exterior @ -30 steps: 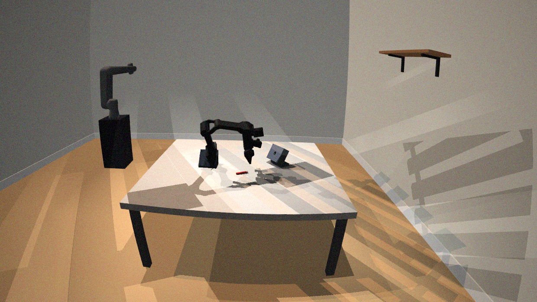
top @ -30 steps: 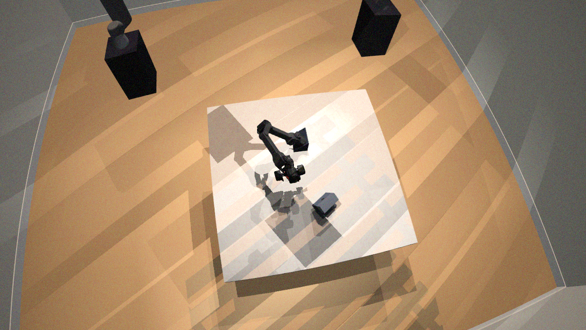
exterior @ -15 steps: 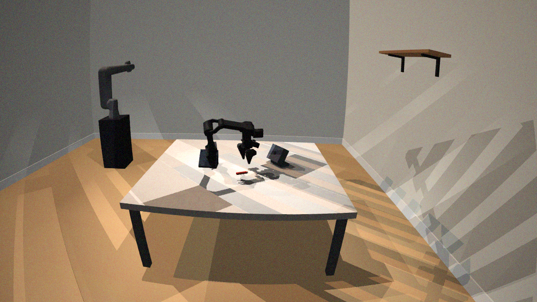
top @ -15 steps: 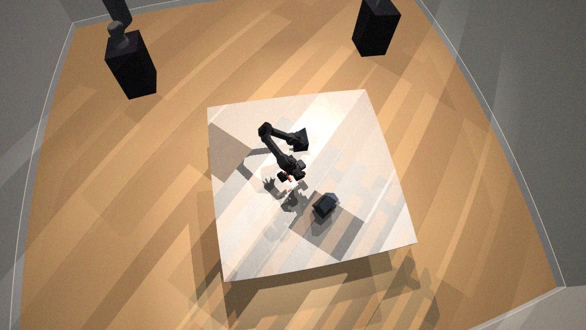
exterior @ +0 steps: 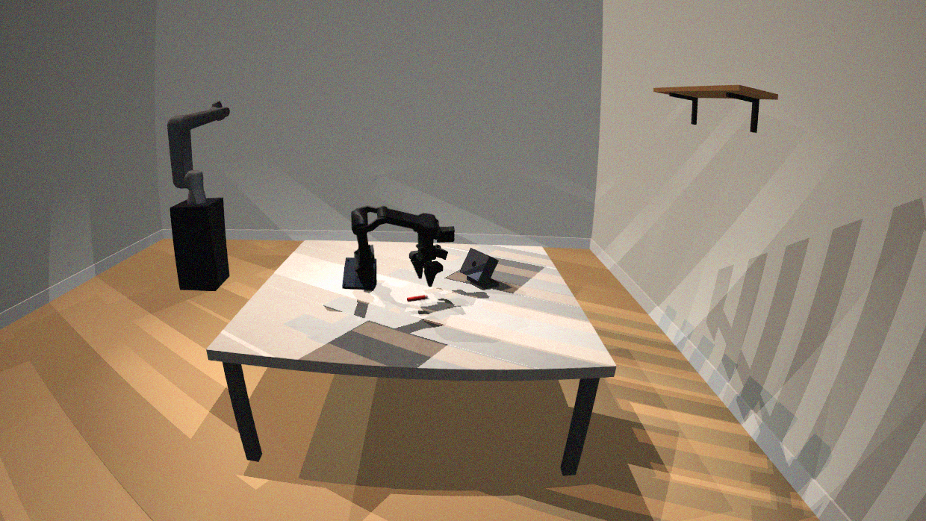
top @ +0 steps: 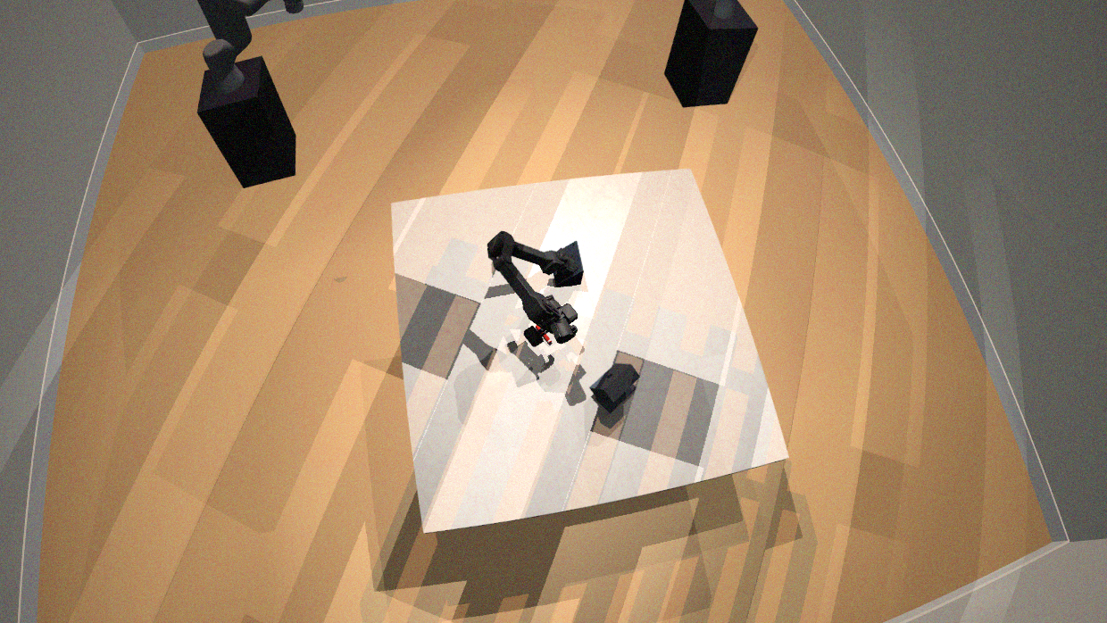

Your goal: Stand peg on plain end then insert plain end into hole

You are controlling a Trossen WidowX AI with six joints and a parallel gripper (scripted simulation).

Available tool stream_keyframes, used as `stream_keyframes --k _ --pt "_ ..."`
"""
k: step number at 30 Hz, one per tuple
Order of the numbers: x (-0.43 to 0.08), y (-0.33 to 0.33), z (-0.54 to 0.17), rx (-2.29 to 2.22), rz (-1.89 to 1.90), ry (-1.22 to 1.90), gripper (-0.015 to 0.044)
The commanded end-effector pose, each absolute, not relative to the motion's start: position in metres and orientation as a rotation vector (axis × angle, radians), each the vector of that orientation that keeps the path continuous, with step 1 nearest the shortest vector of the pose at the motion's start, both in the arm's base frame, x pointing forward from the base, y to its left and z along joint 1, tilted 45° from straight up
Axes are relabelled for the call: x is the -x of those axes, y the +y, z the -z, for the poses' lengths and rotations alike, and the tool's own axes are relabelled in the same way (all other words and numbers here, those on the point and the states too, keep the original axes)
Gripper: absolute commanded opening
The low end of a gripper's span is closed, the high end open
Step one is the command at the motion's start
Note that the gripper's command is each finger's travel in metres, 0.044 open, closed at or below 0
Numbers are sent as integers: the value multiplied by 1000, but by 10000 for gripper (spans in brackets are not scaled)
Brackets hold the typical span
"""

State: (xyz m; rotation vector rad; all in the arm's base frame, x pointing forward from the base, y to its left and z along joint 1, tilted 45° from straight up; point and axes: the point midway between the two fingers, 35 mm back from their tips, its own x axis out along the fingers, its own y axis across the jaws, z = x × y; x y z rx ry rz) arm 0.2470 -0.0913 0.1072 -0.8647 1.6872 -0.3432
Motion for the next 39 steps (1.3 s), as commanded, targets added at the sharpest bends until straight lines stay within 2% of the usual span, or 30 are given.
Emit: stream_keyframes --k 1,35,39 --pt "-246 -97 -102 870 345 1692 440" --pt "-239 -134 -67 876 350 1693 440" --pt "-239 -134 -67 876 350 1693 335"
